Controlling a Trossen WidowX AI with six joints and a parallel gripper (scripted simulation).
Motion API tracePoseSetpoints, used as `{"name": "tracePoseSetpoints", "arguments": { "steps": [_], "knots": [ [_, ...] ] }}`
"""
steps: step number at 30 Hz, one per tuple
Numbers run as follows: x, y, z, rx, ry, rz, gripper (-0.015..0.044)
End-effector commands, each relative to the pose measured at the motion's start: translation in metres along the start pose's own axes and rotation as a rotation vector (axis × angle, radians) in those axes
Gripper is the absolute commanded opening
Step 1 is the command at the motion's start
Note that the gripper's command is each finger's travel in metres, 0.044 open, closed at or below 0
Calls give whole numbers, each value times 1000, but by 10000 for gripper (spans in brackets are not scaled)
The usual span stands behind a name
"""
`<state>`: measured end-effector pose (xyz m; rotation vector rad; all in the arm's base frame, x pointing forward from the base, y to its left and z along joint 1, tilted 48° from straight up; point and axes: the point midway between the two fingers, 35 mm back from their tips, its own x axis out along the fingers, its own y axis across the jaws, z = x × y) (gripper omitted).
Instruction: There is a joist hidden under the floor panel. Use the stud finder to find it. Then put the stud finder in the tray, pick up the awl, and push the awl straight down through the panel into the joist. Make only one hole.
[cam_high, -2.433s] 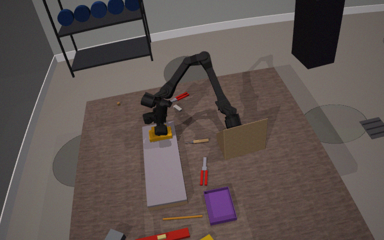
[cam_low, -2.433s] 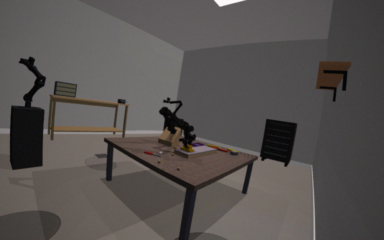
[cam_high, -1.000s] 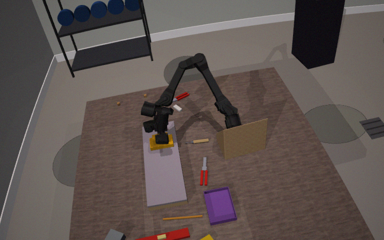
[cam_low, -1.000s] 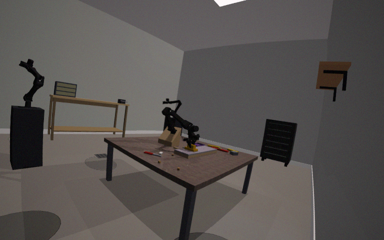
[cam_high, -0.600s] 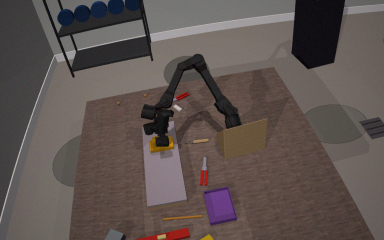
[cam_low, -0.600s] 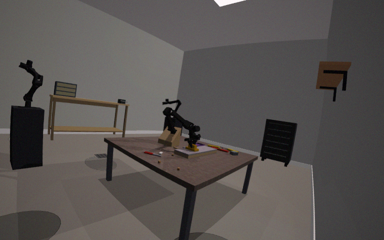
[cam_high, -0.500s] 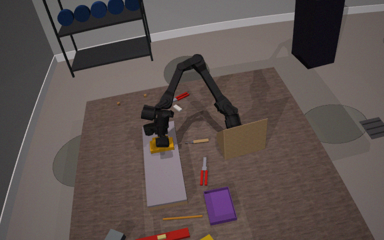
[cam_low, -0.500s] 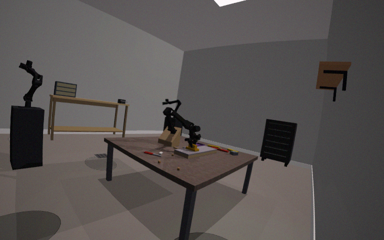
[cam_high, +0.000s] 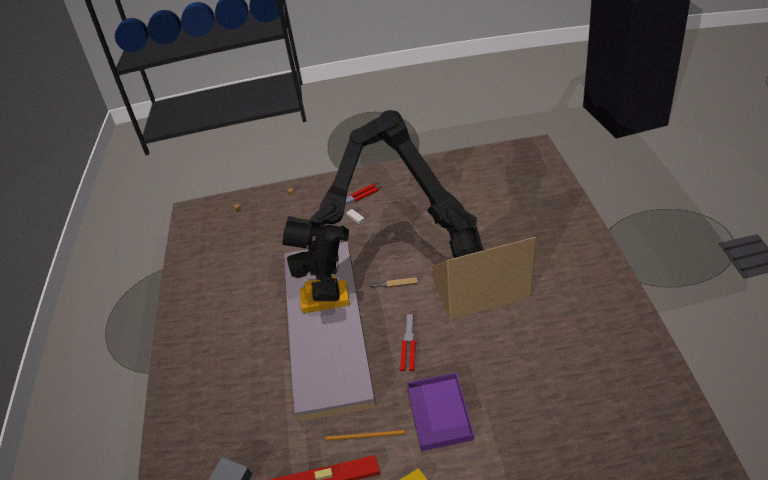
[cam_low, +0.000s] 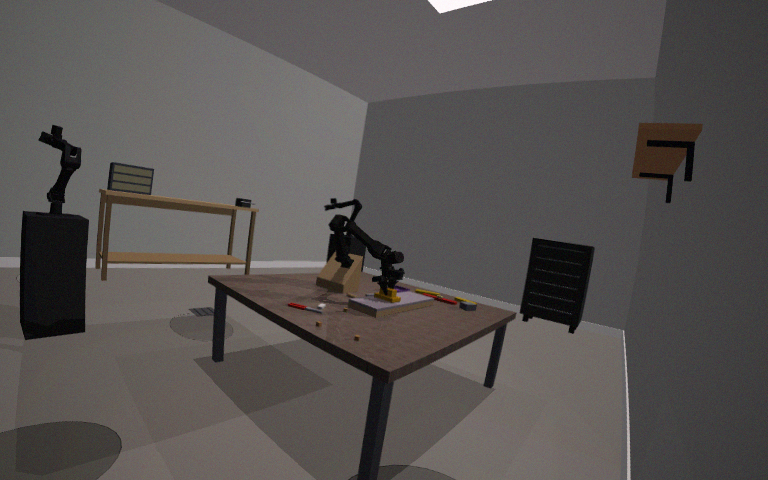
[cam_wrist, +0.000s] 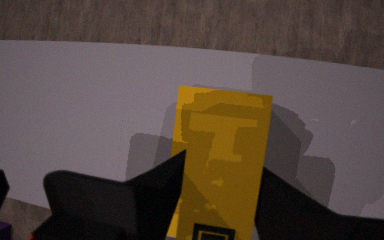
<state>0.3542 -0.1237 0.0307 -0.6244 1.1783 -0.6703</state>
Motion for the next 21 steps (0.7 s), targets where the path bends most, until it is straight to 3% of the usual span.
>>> {"name": "tracePoseSetpoints", "arguments": {
  "steps": [1, 21],
  "knots": [
    [0, 7, 0, 0, 0, 2, 0],
    [0, 35, 0, 1, 0, 3, 0]
  ]
}}
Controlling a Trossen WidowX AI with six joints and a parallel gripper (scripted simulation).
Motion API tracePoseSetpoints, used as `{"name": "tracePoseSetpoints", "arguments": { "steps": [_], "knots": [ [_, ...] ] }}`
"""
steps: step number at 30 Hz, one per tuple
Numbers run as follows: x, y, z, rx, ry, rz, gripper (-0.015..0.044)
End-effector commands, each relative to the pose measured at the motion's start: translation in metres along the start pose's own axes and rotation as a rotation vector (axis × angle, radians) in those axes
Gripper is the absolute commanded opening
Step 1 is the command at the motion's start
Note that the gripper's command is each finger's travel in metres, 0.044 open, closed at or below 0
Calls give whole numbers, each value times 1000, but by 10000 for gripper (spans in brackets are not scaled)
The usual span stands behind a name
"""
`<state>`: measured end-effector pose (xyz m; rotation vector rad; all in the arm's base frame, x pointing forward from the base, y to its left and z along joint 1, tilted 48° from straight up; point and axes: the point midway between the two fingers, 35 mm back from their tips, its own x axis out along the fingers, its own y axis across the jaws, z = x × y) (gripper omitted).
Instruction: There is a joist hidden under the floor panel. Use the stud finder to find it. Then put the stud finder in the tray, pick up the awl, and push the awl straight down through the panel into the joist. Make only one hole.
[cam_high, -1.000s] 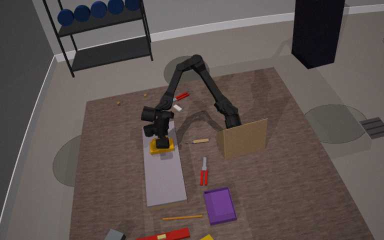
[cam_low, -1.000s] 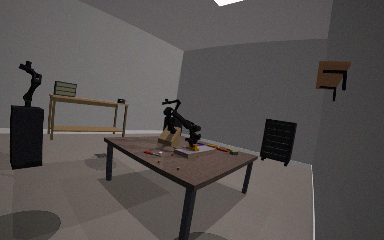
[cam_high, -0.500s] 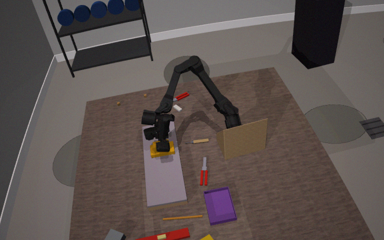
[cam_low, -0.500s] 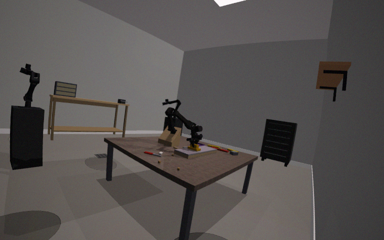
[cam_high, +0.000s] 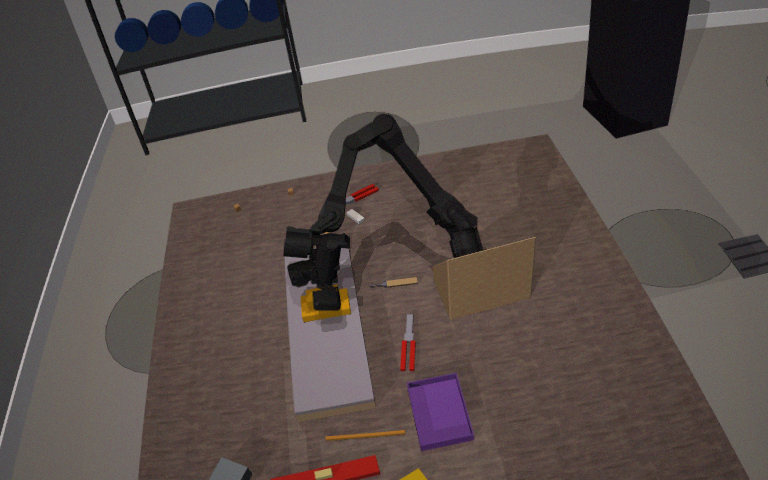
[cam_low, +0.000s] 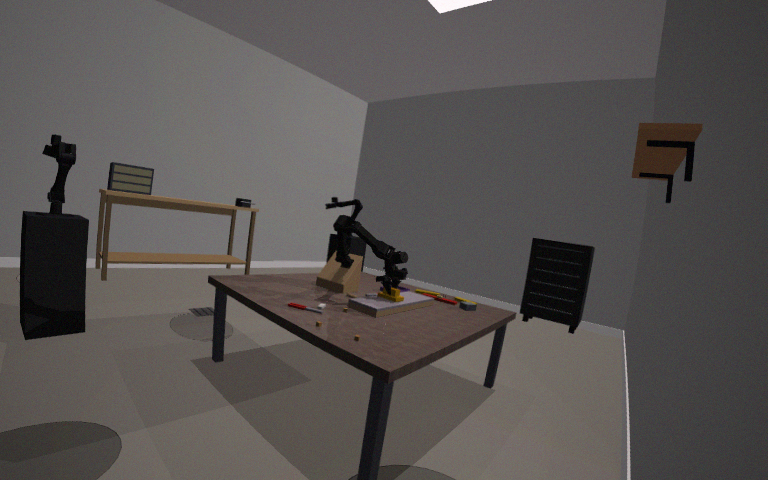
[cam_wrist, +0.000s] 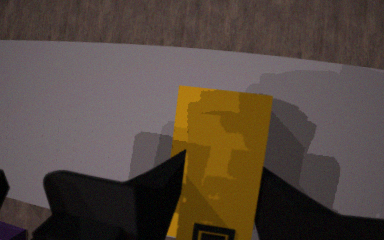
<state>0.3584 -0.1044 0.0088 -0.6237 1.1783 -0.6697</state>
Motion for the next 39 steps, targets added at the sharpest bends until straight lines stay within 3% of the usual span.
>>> {"name": "tracePoseSetpoints", "arguments": {
  "steps": [1, 39],
  "knots": [
    [0, 7, 0, 1, 0, 2, 0],
    [0, 60, 0, 2, 0, 4, 0]
  ]
}}
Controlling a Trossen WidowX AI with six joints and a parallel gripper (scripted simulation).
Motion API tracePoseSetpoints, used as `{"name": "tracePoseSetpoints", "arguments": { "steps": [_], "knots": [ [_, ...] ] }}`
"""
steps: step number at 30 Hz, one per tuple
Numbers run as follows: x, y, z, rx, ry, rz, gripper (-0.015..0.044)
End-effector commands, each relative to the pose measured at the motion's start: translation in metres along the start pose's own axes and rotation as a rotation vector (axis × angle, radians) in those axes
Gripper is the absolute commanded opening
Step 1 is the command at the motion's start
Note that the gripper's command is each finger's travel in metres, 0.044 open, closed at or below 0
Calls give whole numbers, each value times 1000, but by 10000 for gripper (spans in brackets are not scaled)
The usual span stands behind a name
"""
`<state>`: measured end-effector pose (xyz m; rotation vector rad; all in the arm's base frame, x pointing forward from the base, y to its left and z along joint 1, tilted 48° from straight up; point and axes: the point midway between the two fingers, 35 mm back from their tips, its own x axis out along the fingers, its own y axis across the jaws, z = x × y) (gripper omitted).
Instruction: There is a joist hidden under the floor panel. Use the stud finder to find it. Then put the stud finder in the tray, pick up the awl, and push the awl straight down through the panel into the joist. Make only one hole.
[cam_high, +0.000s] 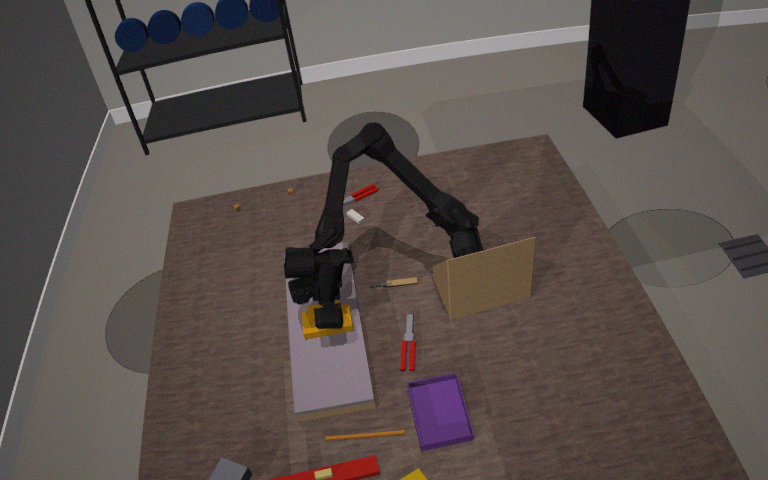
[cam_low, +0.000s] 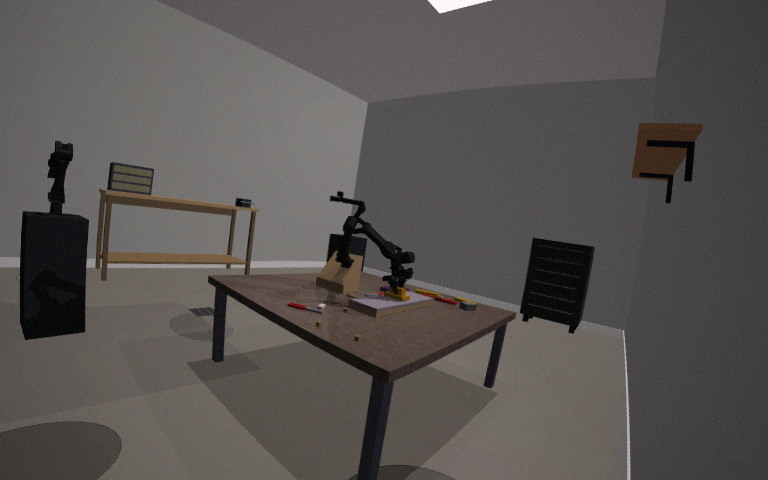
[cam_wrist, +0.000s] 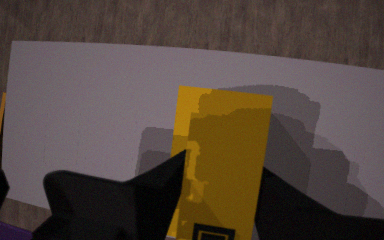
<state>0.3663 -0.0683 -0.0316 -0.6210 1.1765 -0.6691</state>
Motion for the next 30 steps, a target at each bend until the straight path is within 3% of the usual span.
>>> {"name": "tracePoseSetpoints", "arguments": {
  "steps": [1, 30],
  "knots": [
    [0, 7, 0, -1, 1, 2, 0],
    [0, 47, 0, 1, 1, 4, 0]
  ]
}}
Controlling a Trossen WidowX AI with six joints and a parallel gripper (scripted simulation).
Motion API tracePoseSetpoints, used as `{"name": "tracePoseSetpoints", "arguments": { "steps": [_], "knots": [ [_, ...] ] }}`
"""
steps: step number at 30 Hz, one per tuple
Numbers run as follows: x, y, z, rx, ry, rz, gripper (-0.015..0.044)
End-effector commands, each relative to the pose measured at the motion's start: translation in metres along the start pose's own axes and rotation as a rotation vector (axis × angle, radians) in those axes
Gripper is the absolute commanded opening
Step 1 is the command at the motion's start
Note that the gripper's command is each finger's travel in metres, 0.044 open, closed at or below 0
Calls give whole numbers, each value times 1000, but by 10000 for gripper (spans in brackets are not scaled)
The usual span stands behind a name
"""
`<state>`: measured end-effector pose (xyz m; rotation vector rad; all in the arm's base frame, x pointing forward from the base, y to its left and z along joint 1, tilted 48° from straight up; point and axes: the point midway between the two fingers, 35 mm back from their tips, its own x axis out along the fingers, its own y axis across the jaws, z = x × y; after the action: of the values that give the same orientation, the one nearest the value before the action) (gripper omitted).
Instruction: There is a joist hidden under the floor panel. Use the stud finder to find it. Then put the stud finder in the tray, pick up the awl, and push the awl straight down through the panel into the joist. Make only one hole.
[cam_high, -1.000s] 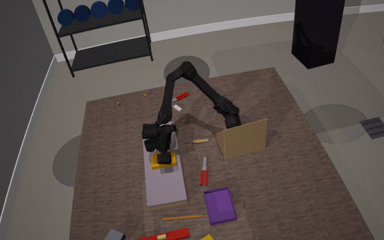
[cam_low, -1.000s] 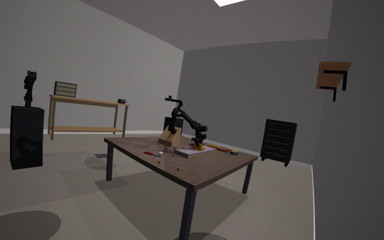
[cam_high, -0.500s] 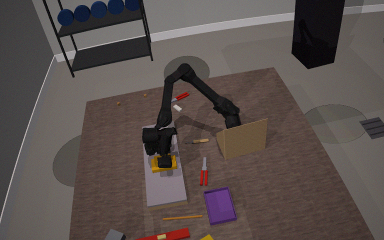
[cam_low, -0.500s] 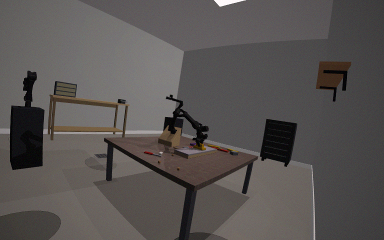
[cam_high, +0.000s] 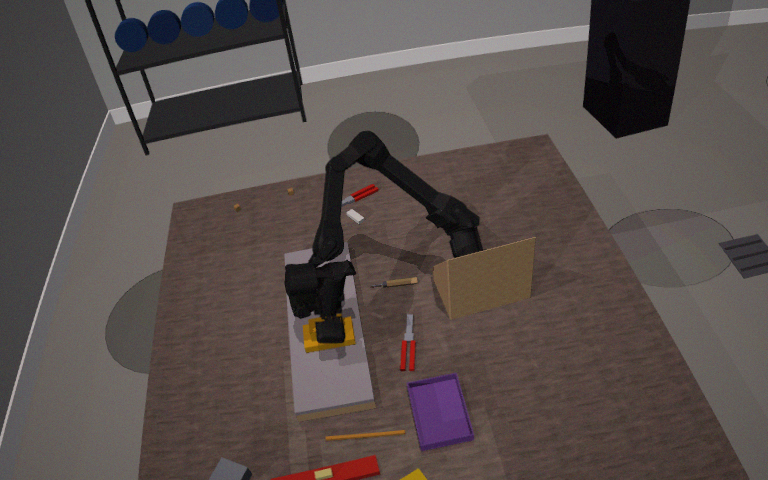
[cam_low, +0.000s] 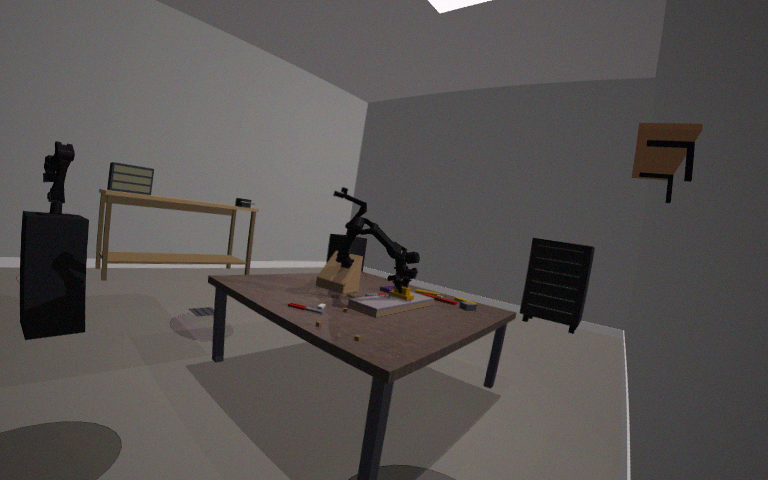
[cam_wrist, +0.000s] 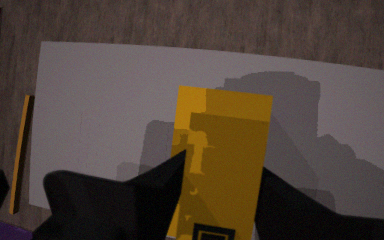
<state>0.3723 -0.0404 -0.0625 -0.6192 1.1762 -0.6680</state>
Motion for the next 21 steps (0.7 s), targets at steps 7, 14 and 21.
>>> {"name": "tracePoseSetpoints", "arguments": {
  "steps": [7, 14, 21],
  "knots": [
    [0, 15, -1, 0, 1, 3, 0],
    [0, 25, -1, 1, 1, 3, 0],
    [0, 35, 0, 1, 1, 4, 0]
  ]
}}
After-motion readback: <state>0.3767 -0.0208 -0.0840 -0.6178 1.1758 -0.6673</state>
